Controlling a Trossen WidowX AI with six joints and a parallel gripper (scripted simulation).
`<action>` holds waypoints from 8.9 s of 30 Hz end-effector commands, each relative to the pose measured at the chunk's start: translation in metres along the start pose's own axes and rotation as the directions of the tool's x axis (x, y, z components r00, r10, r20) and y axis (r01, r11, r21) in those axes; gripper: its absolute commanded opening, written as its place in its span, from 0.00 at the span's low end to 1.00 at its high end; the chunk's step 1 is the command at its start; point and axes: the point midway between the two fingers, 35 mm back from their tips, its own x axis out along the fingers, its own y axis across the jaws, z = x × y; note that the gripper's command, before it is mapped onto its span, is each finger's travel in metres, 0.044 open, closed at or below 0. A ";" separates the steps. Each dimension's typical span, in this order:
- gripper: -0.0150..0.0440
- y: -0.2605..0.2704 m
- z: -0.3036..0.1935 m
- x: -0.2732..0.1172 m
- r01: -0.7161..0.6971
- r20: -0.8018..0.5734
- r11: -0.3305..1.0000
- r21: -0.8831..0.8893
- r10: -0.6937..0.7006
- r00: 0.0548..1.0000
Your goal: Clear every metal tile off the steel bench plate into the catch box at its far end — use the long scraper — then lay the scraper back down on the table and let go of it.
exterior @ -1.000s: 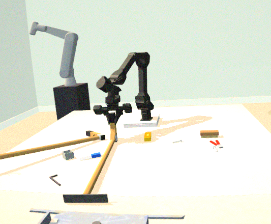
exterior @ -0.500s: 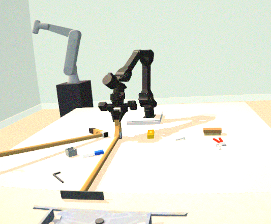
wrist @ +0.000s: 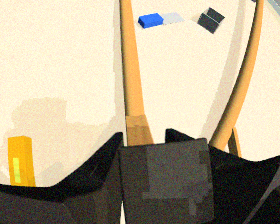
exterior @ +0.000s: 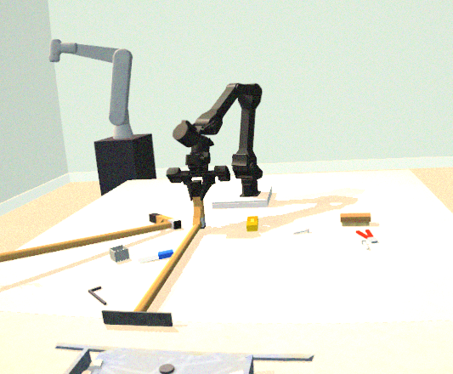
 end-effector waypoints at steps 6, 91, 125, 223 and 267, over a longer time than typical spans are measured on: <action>0.25 0.002 -0.008 -0.007 0.000 0.003 1.000 -0.002 0.000 1.000; 0.25 0.059 0.038 0.019 -0.001 0.009 1.000 0.009 0.001 1.000; 0.25 0.060 0.078 0.056 -0.007 0.017 1.000 0.005 0.006 1.000; 0.25 0.043 0.194 0.137 -0.006 0.031 1.000 0.004 0.005 1.000; 0.25 0.041 0.187 0.131 -0.009 0.025 1.000 0.001 0.009 1.000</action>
